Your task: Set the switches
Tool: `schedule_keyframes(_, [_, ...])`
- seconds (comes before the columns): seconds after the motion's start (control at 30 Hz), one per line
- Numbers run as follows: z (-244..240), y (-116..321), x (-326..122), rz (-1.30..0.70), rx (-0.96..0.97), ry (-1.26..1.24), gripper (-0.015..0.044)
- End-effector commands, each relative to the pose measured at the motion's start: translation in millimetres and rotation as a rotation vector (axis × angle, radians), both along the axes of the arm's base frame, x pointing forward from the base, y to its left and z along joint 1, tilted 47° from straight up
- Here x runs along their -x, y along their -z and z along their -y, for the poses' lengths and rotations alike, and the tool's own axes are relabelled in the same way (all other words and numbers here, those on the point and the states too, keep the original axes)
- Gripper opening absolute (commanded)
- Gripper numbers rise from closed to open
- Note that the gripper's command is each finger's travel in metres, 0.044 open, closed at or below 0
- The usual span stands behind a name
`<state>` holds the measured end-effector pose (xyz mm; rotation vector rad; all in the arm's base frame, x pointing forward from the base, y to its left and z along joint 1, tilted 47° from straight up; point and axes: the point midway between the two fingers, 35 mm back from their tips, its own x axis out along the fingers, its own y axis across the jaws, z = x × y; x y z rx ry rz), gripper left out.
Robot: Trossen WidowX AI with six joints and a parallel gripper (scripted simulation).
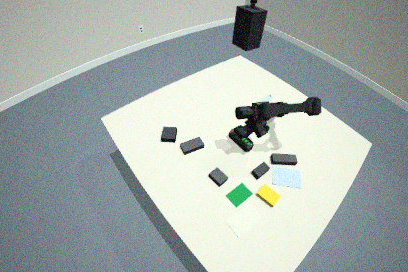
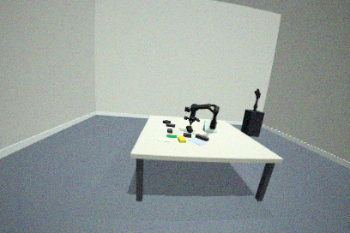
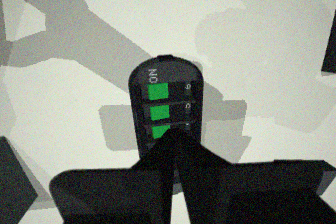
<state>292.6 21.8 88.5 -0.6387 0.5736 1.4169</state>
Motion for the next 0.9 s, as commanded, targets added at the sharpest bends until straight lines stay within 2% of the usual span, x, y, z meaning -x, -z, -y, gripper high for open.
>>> schedule_keyframes(0.0, [6,5,-11,-0.032,0.006,-0.033,0.0000])
schedule_keyframes(0.5, [27,42,-52,-0.180,-0.008,-0.186,0.0000])
schedule_keyframes(0.87, [37,67,-65,-0.250,-0.031,-0.266,0.0000])
